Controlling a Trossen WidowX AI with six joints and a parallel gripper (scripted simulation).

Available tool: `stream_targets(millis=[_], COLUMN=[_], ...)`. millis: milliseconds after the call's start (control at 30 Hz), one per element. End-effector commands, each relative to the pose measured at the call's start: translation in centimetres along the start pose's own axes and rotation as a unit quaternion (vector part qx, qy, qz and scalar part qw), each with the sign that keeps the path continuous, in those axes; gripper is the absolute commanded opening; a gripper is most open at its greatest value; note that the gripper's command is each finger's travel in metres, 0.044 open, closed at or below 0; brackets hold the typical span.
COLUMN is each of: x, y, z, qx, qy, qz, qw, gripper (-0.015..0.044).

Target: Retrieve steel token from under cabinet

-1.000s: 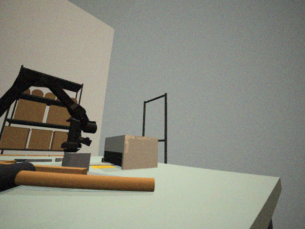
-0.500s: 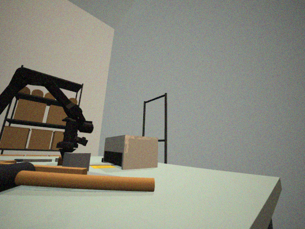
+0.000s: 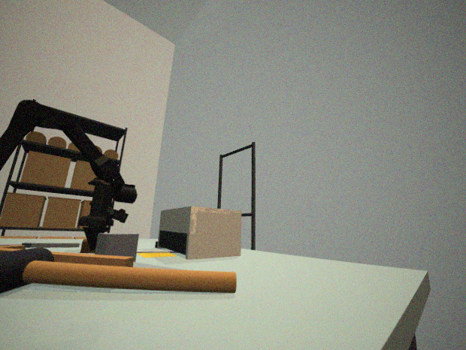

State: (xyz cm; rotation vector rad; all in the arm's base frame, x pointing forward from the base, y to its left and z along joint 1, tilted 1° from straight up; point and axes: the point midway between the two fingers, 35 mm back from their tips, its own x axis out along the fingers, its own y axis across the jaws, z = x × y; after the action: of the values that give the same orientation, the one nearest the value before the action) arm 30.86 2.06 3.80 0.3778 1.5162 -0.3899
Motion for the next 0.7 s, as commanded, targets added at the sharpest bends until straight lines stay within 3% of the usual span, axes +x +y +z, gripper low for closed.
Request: stream_targets(millis=[0,667], x=[0.1,0.1], y=[0.0,0.1], z=[-0.6,-3.4], qx=[0.002,0.002], qy=[0.0,0.001], qz=[-0.001,-0.001], qw=[1.0,1.0], gripper=[0.0,0.0])
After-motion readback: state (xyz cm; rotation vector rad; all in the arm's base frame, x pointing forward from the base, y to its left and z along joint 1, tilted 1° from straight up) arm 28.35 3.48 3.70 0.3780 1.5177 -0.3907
